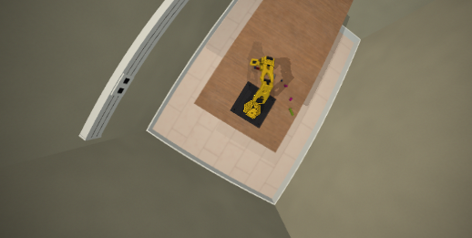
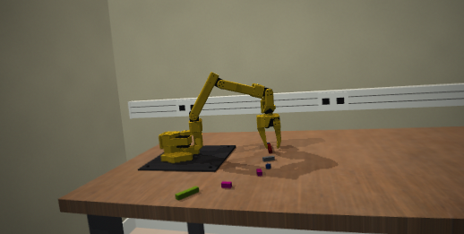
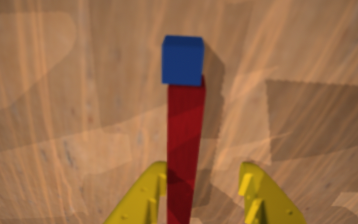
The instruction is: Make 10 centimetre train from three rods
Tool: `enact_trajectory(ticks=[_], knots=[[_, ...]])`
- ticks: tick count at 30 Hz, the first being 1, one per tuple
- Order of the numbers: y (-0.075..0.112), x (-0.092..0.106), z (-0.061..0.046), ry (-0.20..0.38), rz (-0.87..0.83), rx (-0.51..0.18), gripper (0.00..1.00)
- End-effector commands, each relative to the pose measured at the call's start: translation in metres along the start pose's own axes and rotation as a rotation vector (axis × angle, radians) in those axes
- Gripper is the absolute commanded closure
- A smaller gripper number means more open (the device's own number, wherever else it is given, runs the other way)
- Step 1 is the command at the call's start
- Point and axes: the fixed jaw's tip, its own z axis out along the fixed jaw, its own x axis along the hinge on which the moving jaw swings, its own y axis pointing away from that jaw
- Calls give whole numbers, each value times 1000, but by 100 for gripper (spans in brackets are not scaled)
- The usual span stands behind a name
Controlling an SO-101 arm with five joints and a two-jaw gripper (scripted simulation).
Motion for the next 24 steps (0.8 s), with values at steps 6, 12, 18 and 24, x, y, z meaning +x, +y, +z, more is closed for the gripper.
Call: enact_trajectory(ticks=[6, 12, 18, 24], knots=[[4, -2, 1, 1, 3, -15, 83], [6, -2, 0, 1, 3, -15, 83], [11, -2, -2, 1, 3, -15, 83], [11, -2, -2, 1, 3, -15, 83]])
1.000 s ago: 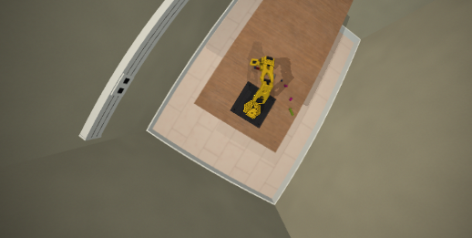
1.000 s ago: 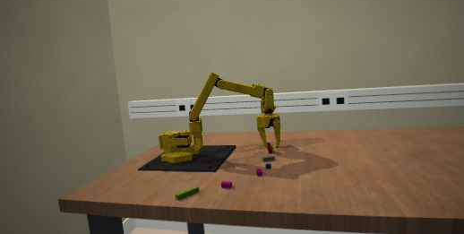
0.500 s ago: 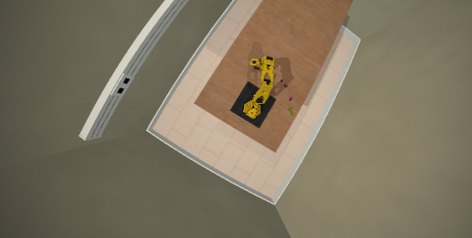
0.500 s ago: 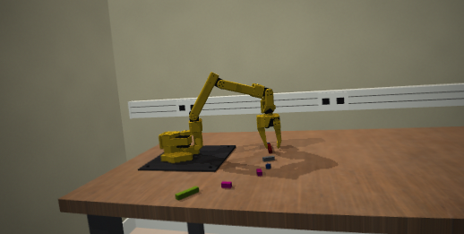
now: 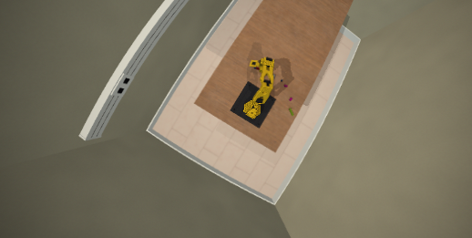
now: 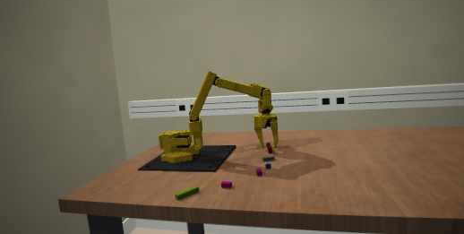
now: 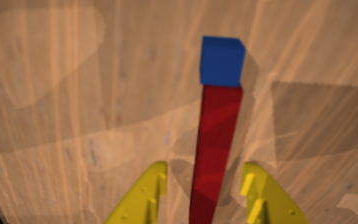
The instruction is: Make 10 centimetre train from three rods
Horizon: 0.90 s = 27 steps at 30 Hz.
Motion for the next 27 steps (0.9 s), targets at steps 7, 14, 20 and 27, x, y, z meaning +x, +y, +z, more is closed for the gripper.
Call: enact_trajectory(ticks=[7, 14, 20, 27], knots=[[1, -2, -1, -2, 3, 7, 83], [1, -2, -1, -2, 3, 7, 83], [1, -2, -2, -2, 3, 7, 83], [1, -2, -7, -2, 3, 7, 83]])
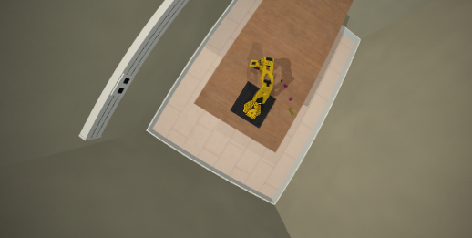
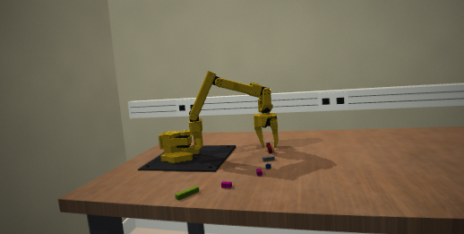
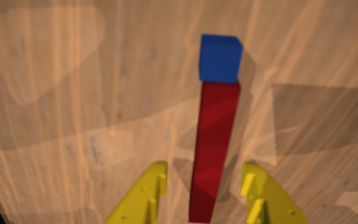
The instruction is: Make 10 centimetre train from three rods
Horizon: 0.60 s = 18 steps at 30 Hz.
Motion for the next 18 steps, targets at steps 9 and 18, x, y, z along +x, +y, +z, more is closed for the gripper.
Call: enact_trajectory(ticks=[9, 18], knots=[[1, -2, -13, -2, 3, 3, 83], [1, -2, -19, -2, 3, 3, 83]])
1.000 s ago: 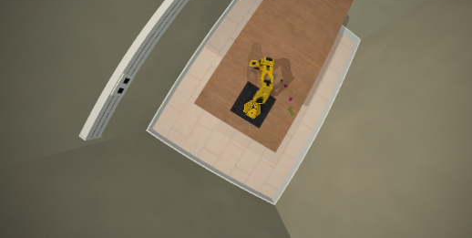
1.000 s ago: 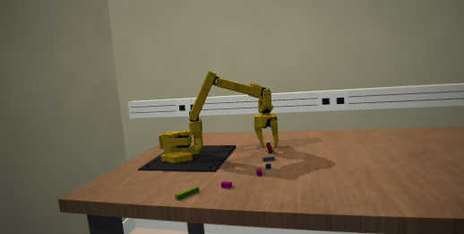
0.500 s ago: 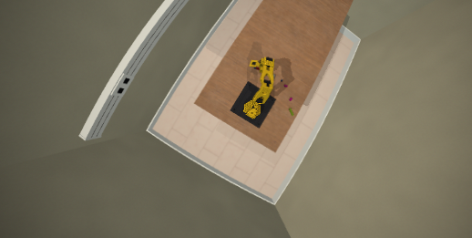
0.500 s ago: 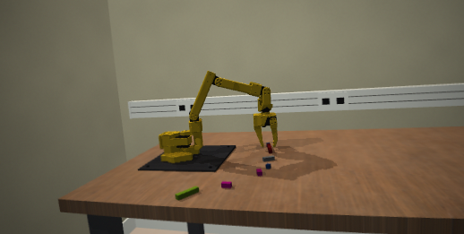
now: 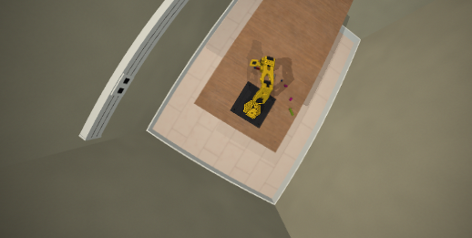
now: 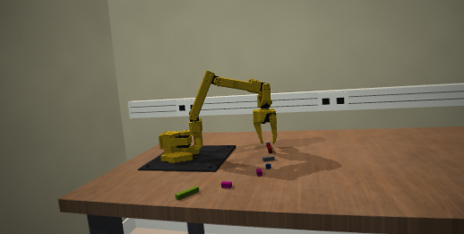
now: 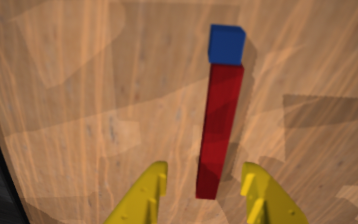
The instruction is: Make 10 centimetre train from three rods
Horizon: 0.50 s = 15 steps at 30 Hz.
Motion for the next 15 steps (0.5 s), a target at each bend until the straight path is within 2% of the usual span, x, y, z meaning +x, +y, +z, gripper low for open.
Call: enact_trajectory(ticks=[1, 9, 15], knots=[[-2, -2, -6, -4, 3, 18, 83], [-2, -2, -7, -4, 3, 18, 83], [-2, -3, -14, -4, 3, 18, 83]])
